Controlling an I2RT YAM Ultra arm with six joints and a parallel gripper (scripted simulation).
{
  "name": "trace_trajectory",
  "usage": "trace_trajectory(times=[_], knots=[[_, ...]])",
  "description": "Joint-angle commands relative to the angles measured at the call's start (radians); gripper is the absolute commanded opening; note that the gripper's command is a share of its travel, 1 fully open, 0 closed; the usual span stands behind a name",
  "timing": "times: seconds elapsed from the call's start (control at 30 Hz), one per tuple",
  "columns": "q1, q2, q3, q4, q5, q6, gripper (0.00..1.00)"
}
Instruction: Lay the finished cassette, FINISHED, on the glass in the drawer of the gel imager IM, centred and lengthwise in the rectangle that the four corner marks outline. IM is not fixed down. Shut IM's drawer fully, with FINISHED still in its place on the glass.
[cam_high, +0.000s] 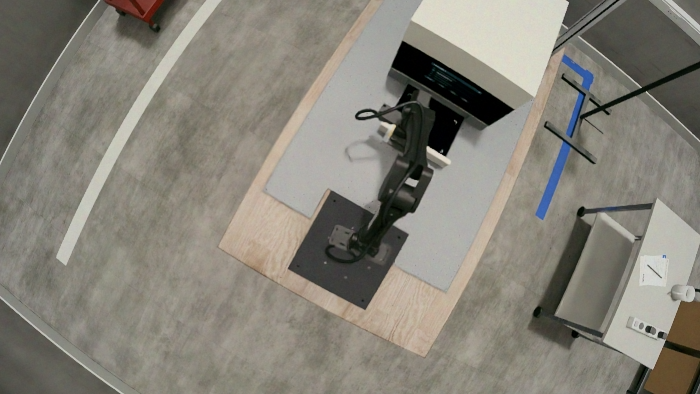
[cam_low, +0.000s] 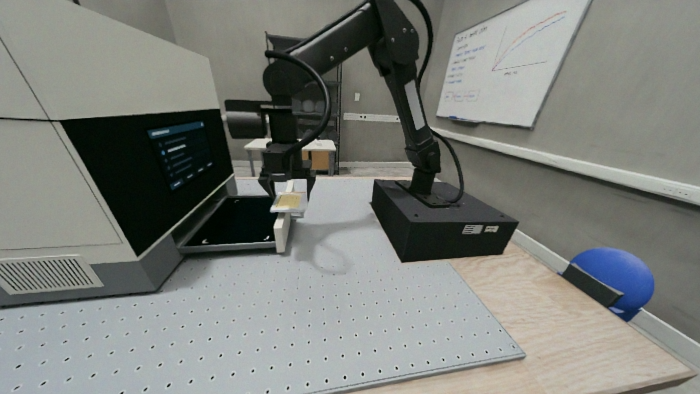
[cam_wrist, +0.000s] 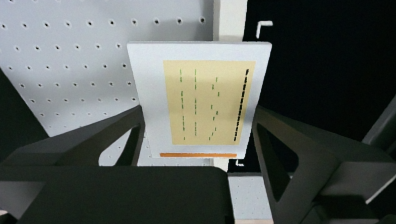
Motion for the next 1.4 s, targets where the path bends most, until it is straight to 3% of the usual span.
trace_trajectory(times=[0.0, 0.37, 1.37], knots=[[-0.049, 0.01, 0.05, -0.021, 0.007, -0.072, 0.0], [-0.155, 0.055, 0.125, -0.045, 0.005, -0.179, 0.0], [-0.149, 0.04, 0.136, -0.053, -0.002, -0.181, 0.0]])
